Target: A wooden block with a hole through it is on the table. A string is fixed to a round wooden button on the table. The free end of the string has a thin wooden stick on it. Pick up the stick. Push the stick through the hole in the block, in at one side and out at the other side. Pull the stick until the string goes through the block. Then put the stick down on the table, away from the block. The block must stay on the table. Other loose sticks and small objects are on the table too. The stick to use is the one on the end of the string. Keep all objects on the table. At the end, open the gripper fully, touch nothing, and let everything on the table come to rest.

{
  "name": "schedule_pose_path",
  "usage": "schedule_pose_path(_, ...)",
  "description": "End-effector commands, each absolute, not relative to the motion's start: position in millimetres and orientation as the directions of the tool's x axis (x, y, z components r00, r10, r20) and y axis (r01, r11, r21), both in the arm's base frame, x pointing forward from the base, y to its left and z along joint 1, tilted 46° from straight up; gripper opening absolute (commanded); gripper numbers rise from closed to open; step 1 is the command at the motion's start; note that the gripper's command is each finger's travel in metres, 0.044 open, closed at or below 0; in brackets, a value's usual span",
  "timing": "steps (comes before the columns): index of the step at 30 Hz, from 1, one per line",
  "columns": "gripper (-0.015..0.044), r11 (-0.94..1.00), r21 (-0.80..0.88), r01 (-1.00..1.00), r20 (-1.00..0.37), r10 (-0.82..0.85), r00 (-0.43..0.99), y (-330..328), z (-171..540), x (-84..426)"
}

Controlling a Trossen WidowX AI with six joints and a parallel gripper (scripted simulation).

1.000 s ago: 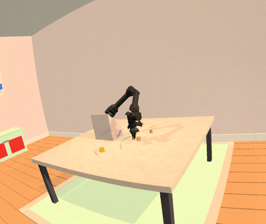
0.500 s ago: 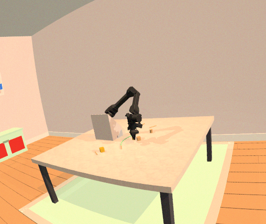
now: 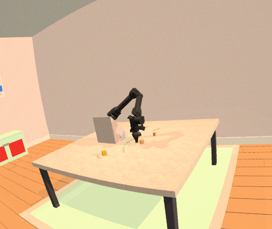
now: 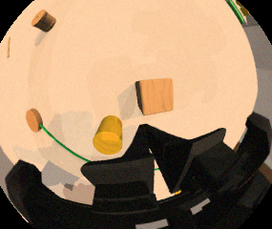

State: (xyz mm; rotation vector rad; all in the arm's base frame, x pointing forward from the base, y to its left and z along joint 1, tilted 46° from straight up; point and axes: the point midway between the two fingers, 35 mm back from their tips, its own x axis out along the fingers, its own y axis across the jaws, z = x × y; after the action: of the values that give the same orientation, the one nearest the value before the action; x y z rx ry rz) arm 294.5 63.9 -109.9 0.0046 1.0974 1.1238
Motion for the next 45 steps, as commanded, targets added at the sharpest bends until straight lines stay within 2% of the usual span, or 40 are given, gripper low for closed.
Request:
schedule_pose_path(1,0.0,0.484,0.511,-0.71,-0.693,0.721,-0.006,70,-106,287)
schedule_pose_path(14,0.0,0.484,0.512,-0.71,-0.692,0.722,-0.007,77,-99,275)
schedule_pose_path(19,0.0,0.485,0.51,-0.71,-0.694,0.72,-0.007,44,-67,276)
schedule_pose_path(25,0.0,0.491,0.517,-0.701,-0.691,0.723,-0.002,46,-71,275)
schedule_pose_path(26,0.0026,0.502,0.526,-0.687,-0.691,0.723,-0.002,44,-72,276)
schedule_pose_path(28,0.0079,0.577,0.595,-0.559,-0.696,0.718,0.0,32,-82,278)
schedule_pose_path(32,0.0184,0.705,0.706,-0.076,-0.707,0.708,0.001,-5,-113,279)
schedule_pose_path(35,0.0263,0.674,0.672,0.307,-0.708,0.706,0.0,-32,-137,274)
schedule_pose_path(38,0.0341,0.557,0.558,0.615,-0.705,0.709,-0.003,-55,-160,266)
schedule_pose_path(42,0.044,0.451,0.454,0.769,-0.701,0.713,-0.004,-67,-174,259)
schedule_pose_path(45,0.044,0.451,0.454,0.769,-0.701,0.713,-0.004,-67,-174,259)
